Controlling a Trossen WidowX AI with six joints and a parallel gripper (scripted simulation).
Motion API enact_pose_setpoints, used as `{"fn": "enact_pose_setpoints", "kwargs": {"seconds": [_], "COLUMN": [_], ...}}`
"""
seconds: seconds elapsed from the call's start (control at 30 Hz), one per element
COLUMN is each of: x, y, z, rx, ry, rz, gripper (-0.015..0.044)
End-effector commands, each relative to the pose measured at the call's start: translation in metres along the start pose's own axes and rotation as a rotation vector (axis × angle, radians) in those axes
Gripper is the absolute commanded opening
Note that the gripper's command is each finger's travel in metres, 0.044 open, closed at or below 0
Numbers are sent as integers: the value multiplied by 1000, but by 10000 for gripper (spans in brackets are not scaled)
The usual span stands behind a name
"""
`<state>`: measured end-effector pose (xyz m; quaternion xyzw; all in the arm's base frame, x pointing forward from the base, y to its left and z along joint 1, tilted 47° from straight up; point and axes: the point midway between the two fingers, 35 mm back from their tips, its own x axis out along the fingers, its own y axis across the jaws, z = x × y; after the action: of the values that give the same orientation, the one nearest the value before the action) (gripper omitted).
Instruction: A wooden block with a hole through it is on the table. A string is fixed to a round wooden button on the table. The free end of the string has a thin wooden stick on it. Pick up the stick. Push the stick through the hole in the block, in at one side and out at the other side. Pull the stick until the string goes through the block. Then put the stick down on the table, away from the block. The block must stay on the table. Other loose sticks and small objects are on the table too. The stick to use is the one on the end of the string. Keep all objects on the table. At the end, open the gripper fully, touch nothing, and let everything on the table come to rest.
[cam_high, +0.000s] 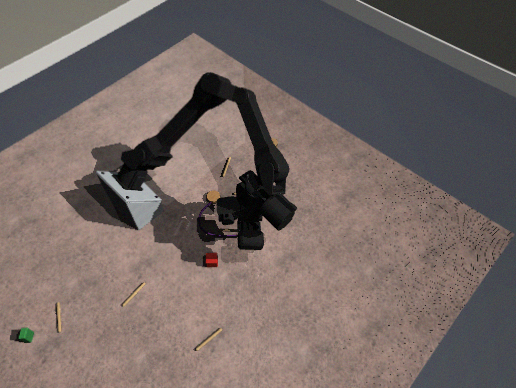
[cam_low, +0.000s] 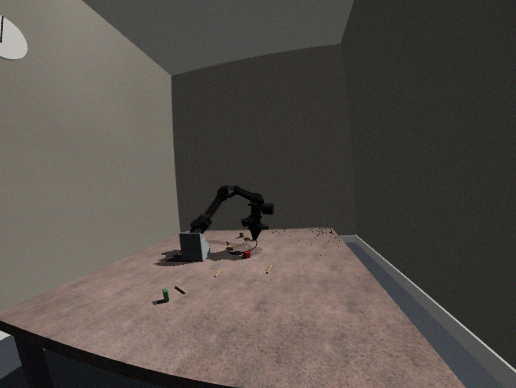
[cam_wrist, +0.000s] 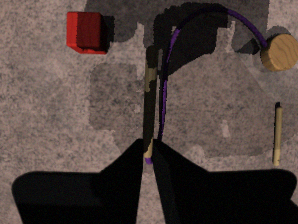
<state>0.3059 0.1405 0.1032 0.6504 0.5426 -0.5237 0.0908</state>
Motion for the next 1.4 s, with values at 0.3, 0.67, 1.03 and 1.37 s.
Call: {"fn": "enact_pose_setpoints", "kwargs": {"seconds": [0.3,0.67,1.03,1.37], "x": [-3,-5,-7,-9], "y": [3,6,9,11], "z": [-16,-30,-43,-55], "rx": [-1,0,2,3], "ry": [28,50,73,93], "rz": [-2,-2,-4,-6], "gripper": [0,0,0,0]}}
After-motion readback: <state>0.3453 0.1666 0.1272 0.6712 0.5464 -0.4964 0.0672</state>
